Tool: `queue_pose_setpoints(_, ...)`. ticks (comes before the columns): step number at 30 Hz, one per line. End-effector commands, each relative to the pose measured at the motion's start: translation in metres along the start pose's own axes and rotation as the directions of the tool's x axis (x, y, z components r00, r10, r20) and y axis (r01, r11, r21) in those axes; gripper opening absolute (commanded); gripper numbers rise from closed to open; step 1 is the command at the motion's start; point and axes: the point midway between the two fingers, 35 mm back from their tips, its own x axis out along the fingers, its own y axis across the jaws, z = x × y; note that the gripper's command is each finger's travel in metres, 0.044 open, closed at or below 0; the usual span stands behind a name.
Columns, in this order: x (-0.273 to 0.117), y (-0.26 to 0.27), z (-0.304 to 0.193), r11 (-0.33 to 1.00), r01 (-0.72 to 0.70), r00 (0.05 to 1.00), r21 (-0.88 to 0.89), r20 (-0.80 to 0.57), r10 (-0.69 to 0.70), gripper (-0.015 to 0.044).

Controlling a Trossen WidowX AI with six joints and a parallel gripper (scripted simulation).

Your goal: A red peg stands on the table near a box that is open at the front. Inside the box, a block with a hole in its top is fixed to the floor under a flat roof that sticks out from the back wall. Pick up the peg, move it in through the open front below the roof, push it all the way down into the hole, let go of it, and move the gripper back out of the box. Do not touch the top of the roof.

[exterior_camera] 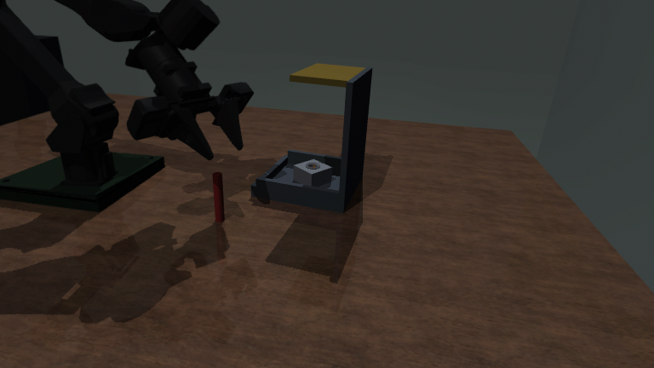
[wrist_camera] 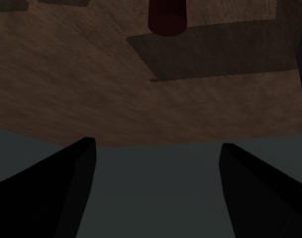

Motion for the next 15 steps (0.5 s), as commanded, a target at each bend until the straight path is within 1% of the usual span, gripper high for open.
queue_pose_setpoints(1,0.0012,-0.0002,0.0018,1.0,0.002,1.0,-0.007,0.006,-0.002,0.022)
queue_pose_setpoints(15,0.0094,-0.0014,0.0084,1.0,0.002,1.0,-0.007,0.006,-0.002,0.022)
